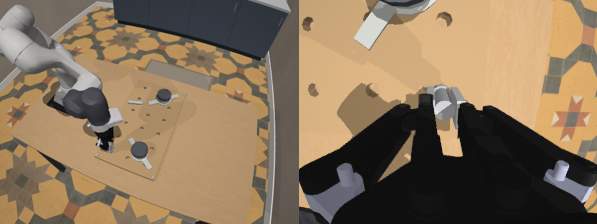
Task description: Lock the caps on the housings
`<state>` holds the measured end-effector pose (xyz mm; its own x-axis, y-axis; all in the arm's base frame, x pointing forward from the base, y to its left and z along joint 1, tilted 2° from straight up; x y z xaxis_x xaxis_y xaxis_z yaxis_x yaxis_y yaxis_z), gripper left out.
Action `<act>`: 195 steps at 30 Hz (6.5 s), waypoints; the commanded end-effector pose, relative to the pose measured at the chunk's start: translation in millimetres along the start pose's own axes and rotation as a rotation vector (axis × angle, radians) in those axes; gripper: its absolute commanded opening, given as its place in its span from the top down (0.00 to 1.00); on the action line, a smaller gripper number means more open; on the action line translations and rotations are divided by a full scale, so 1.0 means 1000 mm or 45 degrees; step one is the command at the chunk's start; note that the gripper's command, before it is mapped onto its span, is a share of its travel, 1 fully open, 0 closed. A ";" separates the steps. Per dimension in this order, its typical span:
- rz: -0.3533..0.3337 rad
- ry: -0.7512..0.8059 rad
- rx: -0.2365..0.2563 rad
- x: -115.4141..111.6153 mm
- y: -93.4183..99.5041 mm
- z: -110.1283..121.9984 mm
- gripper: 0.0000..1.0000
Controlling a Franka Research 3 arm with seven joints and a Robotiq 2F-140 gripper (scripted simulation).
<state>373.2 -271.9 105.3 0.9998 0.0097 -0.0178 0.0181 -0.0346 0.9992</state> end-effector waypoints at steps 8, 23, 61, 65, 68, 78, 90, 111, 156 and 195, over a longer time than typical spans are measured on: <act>0.005 0.000 -0.007 0.001 0.000 0.001 0.90; 0.005 0.000 -0.007 0.001 -0.002 0.001 0.90; 0.005 0.000 -0.007 0.001 -0.008 0.001 0.90; 0.005 0.000 -0.007 0.001 -0.008 0.001 0.90; 0.005 0.000 -0.007 0.001 -0.009 0.001 0.90; 0.005 0.000 -0.007 0.001 -0.010 0.001 0.90; 0.005 0.000 -0.007 0.001 -0.011 0.001 0.90; 0.005 0.000 -0.007 0.001 -0.012 0.001 0.90; 0.005 0.000 -0.007 0.001 -0.012 0.001 0.90; 0.005 0.000 -0.007 0.001 -0.012 0.001 0.64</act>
<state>374.0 -272.0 92.9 0.9998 0.0111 -0.0150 0.0154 -0.0322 0.9994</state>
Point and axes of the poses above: the point where the finger pads meet when closed, its own y axis back along the fingers, its own z axis across the jaws, x = y × z, the point moved 5 cm from there along y, back along the fingers, and after that the axes turned 5 degrees about y, right-handed, at the moved point
